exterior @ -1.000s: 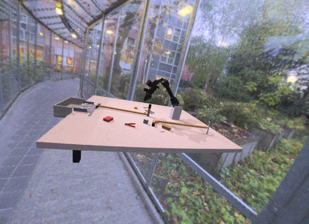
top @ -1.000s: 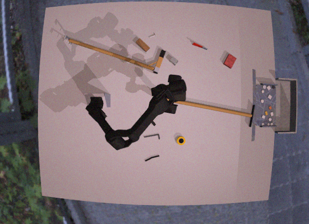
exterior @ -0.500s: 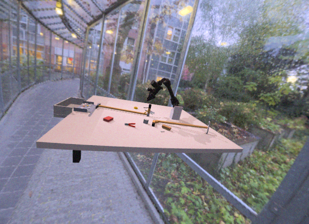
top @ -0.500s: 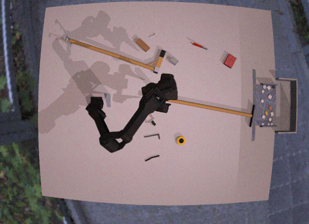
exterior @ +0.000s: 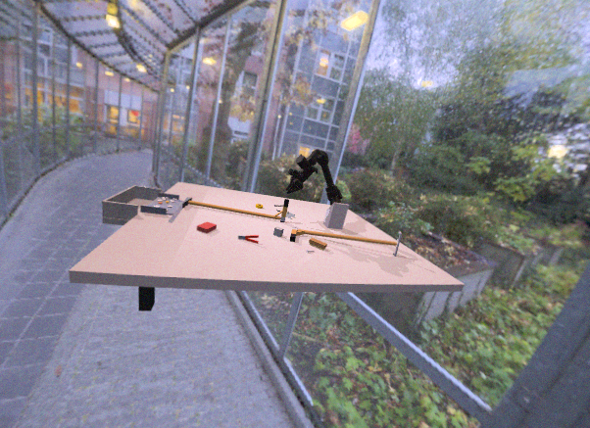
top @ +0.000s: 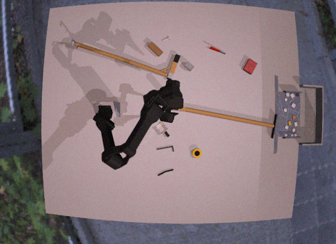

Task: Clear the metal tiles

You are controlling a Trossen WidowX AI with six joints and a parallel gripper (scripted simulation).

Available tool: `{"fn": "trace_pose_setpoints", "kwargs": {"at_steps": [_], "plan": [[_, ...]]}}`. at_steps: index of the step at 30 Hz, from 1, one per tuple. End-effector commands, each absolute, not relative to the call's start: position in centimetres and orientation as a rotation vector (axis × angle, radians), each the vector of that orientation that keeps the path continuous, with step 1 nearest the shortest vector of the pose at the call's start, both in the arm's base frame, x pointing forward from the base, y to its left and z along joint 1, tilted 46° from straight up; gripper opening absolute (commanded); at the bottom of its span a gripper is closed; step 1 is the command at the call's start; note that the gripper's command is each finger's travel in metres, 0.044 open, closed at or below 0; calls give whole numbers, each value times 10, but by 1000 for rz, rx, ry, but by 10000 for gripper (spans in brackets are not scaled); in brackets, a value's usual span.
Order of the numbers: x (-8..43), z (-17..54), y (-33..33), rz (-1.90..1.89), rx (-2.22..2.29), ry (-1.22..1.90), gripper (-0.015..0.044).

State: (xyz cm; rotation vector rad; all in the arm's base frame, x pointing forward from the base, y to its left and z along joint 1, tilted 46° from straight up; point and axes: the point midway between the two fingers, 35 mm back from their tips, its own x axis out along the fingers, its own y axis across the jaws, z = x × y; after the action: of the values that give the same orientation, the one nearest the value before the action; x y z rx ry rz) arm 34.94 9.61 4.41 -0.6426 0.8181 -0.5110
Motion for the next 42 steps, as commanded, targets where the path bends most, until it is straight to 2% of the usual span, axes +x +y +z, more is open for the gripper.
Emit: {"fn": "trace_pose_setpoints", "kwargs": {"at_steps": [1,16,42], "plan": [[338,43,94,-509,-646,804,440],[305,41,87,-485,-652,758,440],[311,9,55,-486,-651,760,440]]}}
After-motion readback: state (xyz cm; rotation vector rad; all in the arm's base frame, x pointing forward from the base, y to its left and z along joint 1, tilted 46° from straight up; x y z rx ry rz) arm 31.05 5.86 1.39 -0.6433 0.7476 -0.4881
